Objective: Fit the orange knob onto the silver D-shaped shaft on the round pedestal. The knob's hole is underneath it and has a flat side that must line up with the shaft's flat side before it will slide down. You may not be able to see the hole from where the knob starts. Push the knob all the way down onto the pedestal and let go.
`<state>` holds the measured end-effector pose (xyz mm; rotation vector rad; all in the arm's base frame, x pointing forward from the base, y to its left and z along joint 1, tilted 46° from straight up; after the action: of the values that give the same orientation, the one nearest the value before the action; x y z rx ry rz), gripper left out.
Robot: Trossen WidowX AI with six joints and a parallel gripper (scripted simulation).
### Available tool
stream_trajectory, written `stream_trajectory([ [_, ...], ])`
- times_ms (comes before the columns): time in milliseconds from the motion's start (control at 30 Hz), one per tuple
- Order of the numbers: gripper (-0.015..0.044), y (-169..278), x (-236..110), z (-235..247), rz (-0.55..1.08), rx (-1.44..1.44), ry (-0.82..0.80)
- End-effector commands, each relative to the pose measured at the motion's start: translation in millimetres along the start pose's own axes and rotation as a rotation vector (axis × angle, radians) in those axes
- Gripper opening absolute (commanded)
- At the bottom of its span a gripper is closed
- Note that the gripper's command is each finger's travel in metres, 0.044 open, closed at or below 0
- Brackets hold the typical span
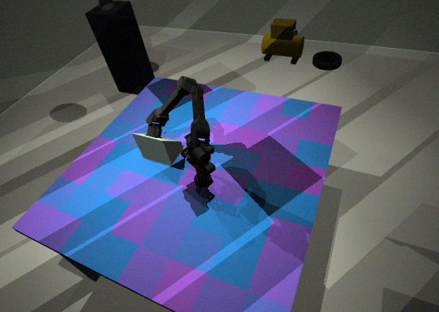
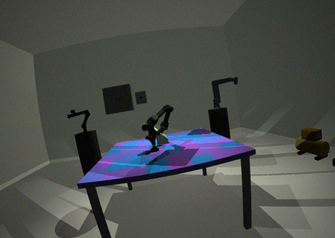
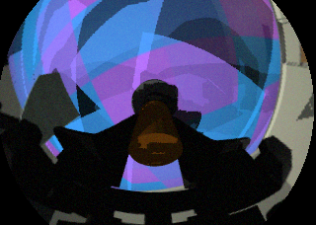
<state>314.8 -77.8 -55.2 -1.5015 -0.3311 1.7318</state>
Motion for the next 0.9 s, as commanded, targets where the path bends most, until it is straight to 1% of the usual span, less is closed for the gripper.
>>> stream_trajectory([
  [0,0.0,0.2,1.2,-0.2,0.0,0.005,0.002],
  [500,0.0,-1.6,2.7,-1.4,-0.001,0.0,0.002],
  [867,0.0,-3.2,11.9,-1.5,-0.001,0.0,0.002],
])
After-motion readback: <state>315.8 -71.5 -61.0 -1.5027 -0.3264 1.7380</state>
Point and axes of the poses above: the point midway between the two fingers, 35 mm back from their tips, its own x axis out along the fingers, its own z axis across the jaws, y = z × x, the point moved 3 cm from there along -x, back along the fingers, and after that the axes turned 2 degrees about -x, right-handed, at the moved point
